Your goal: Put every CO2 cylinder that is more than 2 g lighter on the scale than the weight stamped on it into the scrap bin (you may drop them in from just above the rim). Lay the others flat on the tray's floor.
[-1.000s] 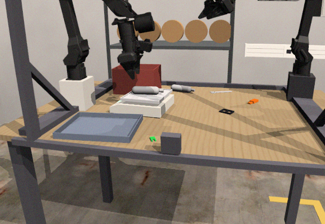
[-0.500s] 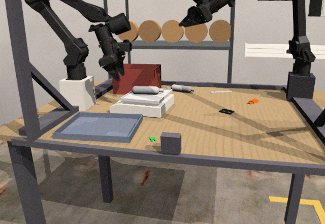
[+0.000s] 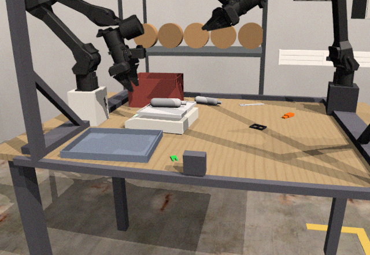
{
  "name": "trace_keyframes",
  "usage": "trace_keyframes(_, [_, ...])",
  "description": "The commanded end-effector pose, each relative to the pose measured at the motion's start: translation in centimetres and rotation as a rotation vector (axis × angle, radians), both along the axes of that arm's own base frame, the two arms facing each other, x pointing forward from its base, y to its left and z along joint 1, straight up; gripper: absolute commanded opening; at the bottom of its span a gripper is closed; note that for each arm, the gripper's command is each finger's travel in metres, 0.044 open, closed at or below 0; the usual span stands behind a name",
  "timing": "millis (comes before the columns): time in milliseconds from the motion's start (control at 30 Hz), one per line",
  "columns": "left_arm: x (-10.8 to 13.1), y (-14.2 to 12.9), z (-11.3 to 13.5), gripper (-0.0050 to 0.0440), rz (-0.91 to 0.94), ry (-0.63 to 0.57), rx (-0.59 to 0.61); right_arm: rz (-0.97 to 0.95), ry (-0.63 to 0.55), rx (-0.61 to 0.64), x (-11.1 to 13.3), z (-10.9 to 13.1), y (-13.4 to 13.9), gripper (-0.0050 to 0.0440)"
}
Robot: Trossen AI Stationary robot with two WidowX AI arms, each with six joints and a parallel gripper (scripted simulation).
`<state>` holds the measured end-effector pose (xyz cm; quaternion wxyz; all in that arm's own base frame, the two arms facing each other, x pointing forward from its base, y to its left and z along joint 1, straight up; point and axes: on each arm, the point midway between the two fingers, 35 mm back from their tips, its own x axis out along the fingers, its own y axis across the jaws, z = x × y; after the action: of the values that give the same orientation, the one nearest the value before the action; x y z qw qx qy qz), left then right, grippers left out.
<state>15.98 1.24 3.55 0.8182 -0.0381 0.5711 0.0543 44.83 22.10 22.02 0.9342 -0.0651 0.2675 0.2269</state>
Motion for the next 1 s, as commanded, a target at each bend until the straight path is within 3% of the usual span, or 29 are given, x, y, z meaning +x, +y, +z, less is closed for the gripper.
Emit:
trace_keyframes(0, [0.1,0.1,0.2,0.0392,0.01,-0.005,0.001,-0.002,-0.026,0.013,0.0,1.3,-0.1,0.044])
trace_keyframes(133, [1.3,0.1,0.9,0.0296,-0.005,-0.011,0.001,0.003,-0.027,0.014,-1.2,1.5,-0.4,0.044])
trace_keyframes(200, [1.3,0.1,0.9,0.0296,-0.005,-0.011,0.001,0.003,-0.027,0.014,-1.2,1.5,-0.4,0.044])
trace_keyframes(267, [2.2,0.1,1.2,0.0256,-0.012,-0.005,-0.002,0.011,-0.026,0.014,-2.3,1.5,-0.6,0.044])
trace_keyframes(667, [10.9,0.3,0.7,0.0256,-0.066,0.044,-0.006,0.051,-0.021,0.01,-11.1,0.0,-3.6,0.044])
trace_keyframes(967, [13.8,0.4,-0.7,0.0256,-0.083,0.067,-0.007,0.058,-0.016,0.007,-12.7,-0.8,-4.2,0.044])
